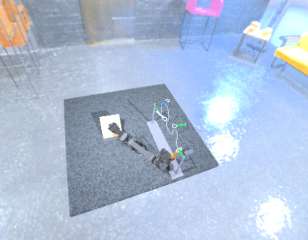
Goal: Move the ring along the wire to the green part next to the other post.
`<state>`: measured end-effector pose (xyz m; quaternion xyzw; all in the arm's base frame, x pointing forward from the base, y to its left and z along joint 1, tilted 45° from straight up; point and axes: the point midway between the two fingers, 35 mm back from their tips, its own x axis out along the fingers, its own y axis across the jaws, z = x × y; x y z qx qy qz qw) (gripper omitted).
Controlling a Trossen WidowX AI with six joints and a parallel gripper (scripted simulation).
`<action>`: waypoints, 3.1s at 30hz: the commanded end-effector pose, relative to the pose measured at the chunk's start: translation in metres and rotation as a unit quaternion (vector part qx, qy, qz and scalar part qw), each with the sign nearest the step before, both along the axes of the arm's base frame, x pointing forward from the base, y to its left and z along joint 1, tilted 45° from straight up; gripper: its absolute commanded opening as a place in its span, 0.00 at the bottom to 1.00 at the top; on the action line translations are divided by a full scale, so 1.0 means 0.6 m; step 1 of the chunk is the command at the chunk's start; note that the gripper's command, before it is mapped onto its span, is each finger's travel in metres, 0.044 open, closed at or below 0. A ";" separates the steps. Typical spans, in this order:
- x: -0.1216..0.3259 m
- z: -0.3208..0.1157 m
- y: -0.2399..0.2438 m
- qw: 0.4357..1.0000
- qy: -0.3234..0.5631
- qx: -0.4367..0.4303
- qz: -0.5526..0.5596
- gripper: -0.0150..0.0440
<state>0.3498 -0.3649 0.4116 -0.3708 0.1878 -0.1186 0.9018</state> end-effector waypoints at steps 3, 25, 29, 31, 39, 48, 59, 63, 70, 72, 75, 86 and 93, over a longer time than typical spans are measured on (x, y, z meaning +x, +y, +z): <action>-0.018 0.002 0.020 0.999 0.034 0.003 -0.033 0.00; -0.026 -0.044 0.078 0.992 0.053 0.102 -0.052 0.00; -0.024 -0.055 0.095 0.988 0.051 0.138 -0.050 0.00; -0.023 -0.061 0.104 0.985 0.050 0.157 -0.049 0.00; -0.019 -0.078 0.142 0.969 0.044 0.238 -0.044 0.00; -0.013 -0.090 0.193 0.939 0.036 0.339 -0.037 0.00; -0.007 -0.090 0.253 0.893 0.027 0.449 -0.030 0.00; -0.004 -0.087 0.272 0.874 0.023 0.484 -0.028 0.00; -0.001 -0.078 0.304 0.840 0.018 0.542 -0.024 0.00; 0.000 -0.075 0.313 0.830 0.016 0.558 -0.023 0.00; 0.002 -0.070 0.324 0.816 0.014 0.578 -0.021 0.00; 0.006 -0.051 0.357 0.770 0.008 0.638 -0.017 0.00; 0.007 -0.041 0.371 0.749 0.006 0.662 -0.016 0.00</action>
